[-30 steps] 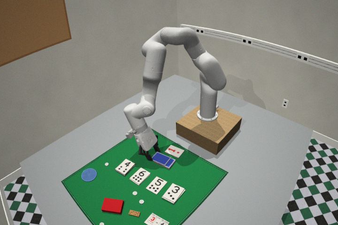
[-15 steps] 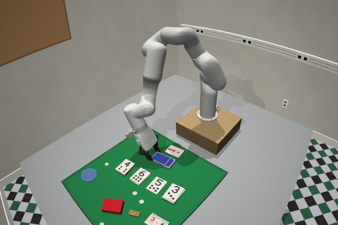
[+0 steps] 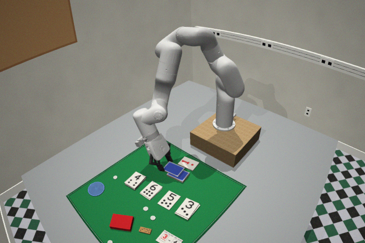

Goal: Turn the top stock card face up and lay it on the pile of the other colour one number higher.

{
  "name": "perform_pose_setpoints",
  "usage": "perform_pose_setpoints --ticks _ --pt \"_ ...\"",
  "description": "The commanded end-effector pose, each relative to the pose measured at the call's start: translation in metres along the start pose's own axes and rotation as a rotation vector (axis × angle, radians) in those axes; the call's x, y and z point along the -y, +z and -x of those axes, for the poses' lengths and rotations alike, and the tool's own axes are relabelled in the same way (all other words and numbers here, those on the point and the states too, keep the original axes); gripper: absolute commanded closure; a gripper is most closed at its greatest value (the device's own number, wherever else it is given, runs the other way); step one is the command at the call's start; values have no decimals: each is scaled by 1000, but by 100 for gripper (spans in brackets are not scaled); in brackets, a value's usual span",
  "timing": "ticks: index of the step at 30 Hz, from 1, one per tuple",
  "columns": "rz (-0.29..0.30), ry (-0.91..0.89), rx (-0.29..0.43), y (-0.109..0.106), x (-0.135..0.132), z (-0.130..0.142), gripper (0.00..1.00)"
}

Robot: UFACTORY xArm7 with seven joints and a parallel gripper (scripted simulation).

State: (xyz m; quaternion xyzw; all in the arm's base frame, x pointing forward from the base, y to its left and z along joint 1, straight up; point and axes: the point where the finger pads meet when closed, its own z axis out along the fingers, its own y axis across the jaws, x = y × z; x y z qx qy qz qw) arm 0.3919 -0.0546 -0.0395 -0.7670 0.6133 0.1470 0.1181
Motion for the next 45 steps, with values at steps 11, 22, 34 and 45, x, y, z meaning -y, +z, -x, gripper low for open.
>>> perform_pose_setpoints --ticks 11,22,34,45 --pt "-3 -1 -2 -32 2 12 26" --pt "-3 -1 -2 -61 2 24 26" --pt "-3 -1 -2 -75 2 30 26" --pt "-3 -1 -2 -77 2 30 26"
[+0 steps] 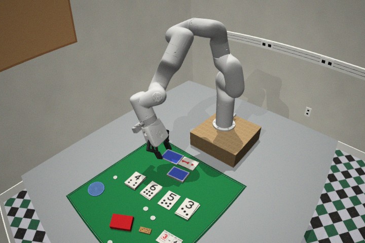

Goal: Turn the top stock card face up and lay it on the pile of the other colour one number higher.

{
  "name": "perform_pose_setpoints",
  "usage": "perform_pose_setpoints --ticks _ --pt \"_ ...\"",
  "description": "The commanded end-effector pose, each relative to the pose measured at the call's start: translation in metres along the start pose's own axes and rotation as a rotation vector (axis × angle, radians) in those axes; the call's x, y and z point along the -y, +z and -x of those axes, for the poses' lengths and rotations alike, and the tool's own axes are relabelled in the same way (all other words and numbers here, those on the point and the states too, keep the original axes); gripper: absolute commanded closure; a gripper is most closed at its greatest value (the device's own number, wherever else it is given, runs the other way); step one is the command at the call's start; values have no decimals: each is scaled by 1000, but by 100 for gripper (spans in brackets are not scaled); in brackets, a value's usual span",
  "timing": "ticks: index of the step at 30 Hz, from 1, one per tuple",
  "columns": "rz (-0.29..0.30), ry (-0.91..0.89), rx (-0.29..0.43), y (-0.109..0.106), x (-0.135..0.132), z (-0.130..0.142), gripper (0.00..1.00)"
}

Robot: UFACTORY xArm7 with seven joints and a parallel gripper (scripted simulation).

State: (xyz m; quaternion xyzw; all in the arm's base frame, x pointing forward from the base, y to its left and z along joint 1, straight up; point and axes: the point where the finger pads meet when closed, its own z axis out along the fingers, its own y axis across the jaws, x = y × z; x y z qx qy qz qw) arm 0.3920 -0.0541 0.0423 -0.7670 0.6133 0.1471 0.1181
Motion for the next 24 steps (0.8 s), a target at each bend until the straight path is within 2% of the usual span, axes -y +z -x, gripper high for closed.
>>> perform_pose_setpoints --ticks 1,17,24 --pt "-3 -1 -2 -2 1 0 26" --pt "-3 -1 -2 -1 1 0 26" --pt "-3 -1 -2 3 2 10 26"
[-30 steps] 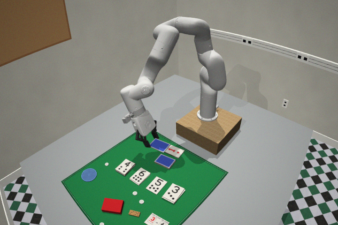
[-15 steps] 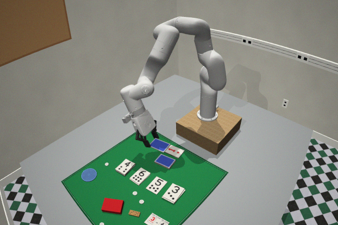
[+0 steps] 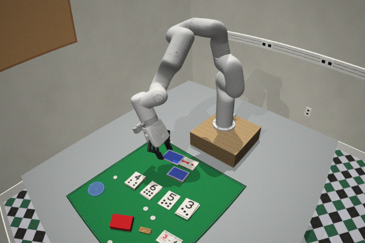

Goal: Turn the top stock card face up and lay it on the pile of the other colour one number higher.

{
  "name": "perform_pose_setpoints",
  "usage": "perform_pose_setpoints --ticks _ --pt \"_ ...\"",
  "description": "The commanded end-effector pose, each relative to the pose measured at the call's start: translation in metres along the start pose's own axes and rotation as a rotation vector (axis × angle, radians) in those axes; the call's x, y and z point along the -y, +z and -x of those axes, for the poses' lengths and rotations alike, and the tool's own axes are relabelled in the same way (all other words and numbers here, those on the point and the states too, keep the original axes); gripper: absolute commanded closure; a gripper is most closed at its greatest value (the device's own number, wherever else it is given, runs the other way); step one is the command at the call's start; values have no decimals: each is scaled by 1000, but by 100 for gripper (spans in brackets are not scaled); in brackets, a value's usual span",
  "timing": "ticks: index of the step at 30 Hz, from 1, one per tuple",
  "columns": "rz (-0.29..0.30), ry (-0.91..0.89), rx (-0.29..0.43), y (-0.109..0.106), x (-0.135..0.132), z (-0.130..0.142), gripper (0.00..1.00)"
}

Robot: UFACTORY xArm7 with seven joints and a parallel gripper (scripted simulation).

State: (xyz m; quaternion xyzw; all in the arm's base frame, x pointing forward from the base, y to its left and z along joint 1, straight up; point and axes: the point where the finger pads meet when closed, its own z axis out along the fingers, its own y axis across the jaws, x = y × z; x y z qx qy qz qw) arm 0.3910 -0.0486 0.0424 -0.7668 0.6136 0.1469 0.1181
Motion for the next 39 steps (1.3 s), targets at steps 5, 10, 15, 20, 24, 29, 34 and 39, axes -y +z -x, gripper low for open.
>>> perform_pose_setpoints --ticks 5,10,15,20,24,29,34,39 --pt "-3 -2 -2 8 2 22 26" --pt "-3 -2 -2 14 2 37 26" --pt "-3 -2 -2 26 3 67 26" --pt "-3 -2 -2 38 4 98 26" --pt "-3 -2 -2 46 4 117 26" --pt "-3 -2 -2 50 5 127 26" --pt "-3 -2 -2 54 5 137 26" --pt "-3 -2 -2 55 5 139 26"
